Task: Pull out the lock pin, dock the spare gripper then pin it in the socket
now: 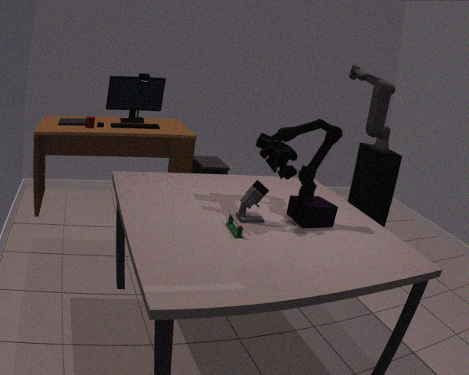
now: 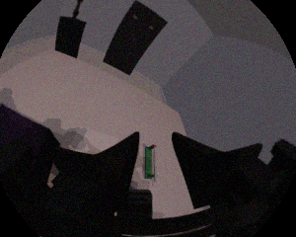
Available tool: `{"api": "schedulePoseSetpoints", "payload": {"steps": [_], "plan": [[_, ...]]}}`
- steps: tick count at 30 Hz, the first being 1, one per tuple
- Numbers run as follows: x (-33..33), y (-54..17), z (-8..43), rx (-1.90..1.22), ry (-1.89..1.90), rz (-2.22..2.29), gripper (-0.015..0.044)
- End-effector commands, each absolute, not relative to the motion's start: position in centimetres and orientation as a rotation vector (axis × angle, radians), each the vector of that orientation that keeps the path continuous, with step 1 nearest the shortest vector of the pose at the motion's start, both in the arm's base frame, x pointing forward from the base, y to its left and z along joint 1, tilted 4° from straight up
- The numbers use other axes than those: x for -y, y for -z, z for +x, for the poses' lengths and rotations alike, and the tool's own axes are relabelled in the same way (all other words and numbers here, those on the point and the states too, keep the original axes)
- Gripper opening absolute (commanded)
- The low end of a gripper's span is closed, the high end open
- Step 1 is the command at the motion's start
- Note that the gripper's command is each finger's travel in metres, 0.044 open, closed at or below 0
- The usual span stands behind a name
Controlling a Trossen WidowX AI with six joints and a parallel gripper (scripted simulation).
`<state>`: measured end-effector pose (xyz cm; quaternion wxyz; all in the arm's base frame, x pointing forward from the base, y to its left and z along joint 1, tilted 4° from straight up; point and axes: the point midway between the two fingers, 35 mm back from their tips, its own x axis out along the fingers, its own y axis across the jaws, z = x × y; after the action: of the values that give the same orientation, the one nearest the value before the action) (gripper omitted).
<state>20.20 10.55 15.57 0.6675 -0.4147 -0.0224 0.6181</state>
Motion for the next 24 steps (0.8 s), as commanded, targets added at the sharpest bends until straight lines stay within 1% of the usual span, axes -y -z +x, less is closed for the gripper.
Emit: {"api": "schedulePoseSetpoints", "payload": {"steps": [1,4,14,20,24], "plan": [[-11.7,-15.9,19.8,0.070,-1.392,-0.910,0.0180],[-11.8,-15.8,20.3,0.023,-1.405,-0.908,0.0180],[-12.4,-13.3,27.6,-0.664,-1.465,-0.988,0.0180],[-13.5,-11.2,31.8,-1.024,-1.370,-1.159,0.0180],[-14.7,-9.8,34.3,-1.205,-1.257,-1.302,0.0180]]}}
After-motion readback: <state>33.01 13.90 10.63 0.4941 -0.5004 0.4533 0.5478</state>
